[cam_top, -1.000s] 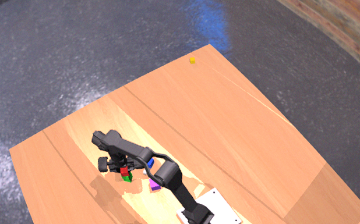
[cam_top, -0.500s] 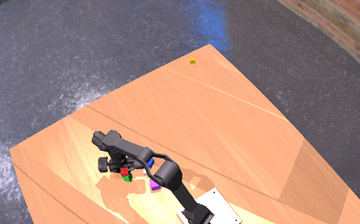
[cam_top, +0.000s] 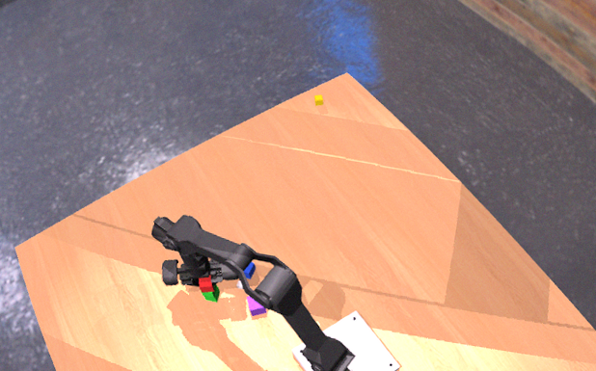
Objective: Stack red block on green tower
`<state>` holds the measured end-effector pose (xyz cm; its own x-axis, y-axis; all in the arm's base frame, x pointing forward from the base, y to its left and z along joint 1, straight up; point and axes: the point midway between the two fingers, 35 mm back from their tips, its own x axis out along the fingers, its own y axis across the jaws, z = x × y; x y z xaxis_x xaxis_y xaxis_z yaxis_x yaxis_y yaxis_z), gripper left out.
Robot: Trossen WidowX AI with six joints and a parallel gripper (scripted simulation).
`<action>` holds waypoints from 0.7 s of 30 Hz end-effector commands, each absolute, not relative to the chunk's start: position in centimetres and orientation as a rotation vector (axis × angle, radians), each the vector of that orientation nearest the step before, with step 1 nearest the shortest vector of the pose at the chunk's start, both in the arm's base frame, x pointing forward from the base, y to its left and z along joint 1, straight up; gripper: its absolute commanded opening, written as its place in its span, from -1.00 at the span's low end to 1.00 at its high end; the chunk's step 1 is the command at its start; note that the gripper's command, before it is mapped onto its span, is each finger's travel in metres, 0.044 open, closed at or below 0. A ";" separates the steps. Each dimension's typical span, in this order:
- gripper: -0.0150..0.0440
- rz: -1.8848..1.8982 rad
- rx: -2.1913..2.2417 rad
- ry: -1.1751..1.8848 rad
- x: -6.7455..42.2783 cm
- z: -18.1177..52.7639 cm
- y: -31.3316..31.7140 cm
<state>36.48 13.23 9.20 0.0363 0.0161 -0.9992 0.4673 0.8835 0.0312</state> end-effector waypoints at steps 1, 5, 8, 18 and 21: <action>-0.05 -0.362 0.398 1.507 36.4 9.1 13.2; 0.31 -0.362 0.398 1.507 36.4 9.1 13.2; 0.58 -0.362 0.398 1.507 36.4 9.1 13.2; 1.00 -0.362 0.398 1.507 36.4 9.1 13.2; 1.00 -0.362 0.398 1.507 36.4 9.1 13.2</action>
